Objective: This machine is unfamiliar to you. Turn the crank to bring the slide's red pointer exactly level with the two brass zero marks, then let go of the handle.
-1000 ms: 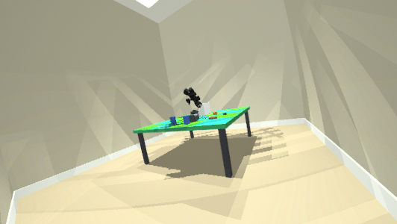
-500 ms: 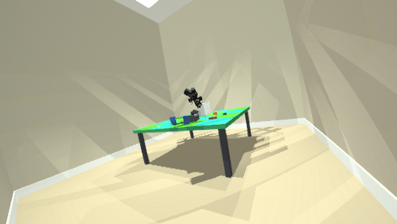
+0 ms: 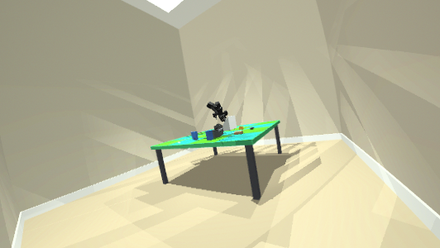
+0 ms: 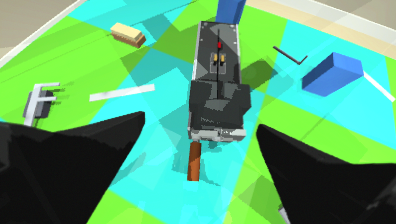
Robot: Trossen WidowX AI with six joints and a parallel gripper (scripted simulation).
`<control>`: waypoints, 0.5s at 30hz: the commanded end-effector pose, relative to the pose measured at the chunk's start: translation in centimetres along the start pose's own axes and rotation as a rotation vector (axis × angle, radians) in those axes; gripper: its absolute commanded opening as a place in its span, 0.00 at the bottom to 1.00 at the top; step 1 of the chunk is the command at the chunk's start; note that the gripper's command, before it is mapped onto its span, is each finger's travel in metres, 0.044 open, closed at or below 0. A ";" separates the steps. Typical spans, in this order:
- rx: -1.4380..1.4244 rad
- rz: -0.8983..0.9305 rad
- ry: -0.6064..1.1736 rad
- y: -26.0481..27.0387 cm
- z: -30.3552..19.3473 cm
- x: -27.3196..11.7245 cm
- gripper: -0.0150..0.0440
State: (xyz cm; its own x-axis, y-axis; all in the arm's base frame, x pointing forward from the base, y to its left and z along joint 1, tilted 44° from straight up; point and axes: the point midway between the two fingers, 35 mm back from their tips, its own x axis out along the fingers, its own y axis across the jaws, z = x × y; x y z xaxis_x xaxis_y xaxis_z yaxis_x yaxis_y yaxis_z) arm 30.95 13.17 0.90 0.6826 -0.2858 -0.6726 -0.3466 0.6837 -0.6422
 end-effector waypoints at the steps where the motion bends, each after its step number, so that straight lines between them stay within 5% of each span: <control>1: -0.019 0.006 0.017 0.3 -2.0 1.5 1.00; 15: -0.021 0.002 0.016 0.1 -4.8 3.7 1.00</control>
State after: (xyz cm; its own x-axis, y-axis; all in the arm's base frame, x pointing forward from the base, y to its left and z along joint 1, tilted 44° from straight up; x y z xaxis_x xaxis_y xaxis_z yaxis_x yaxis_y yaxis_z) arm 30.66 9.28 -2.85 0.6788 -0.2938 -0.6730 -0.3488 0.6774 -0.6476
